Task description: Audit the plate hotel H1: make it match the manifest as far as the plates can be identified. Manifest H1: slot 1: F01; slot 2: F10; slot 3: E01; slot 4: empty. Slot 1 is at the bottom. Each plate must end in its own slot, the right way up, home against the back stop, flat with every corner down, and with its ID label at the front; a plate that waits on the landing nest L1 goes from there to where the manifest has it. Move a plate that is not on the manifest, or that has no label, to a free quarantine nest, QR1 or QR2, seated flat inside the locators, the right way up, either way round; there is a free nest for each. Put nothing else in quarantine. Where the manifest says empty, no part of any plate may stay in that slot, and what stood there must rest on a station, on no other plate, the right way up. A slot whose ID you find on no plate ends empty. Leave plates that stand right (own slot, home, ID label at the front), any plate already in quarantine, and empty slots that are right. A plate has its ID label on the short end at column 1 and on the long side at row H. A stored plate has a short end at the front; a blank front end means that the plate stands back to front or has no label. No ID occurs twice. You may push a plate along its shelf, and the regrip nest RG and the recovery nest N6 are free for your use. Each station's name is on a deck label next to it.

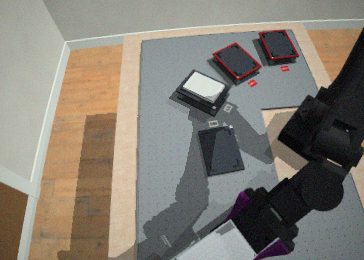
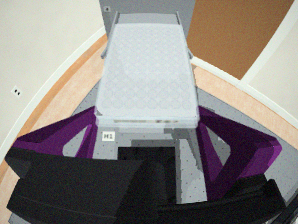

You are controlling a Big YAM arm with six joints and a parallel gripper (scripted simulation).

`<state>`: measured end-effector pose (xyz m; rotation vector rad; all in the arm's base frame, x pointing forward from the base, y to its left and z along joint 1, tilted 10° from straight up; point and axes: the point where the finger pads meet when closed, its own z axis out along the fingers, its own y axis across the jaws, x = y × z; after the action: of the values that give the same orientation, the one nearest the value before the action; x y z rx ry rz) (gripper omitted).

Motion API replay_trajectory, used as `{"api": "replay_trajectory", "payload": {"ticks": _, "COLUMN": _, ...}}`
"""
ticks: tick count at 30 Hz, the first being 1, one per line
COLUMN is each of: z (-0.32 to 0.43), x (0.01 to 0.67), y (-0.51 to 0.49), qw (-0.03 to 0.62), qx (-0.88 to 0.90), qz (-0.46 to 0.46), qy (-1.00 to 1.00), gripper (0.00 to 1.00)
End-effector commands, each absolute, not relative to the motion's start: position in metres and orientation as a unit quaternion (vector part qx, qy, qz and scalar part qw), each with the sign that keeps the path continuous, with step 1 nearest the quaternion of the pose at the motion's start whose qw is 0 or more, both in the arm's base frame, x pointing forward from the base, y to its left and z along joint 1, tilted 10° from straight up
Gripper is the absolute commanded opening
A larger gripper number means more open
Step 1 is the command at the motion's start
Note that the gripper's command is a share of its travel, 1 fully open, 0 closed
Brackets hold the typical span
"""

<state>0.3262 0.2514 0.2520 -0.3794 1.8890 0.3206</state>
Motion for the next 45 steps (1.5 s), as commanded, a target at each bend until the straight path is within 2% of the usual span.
{"api": "replay_trajectory", "payload": {"ticks": 1, "z": 0.26, "x": 0.318, "y": 0.251, "qw": 0.565, "qx": -0.155, "qz": 0.146, "qy": 0.797, "gripper": 0.86}}
{"api": "replay_trajectory", "payload": {"ticks": 45, "z": 0.25, "x": 0.273, "y": 0.231, "qw": 0.563, "qx": -0.155, "qz": 0.146, "qy": 0.798, "gripper": 0.86}}
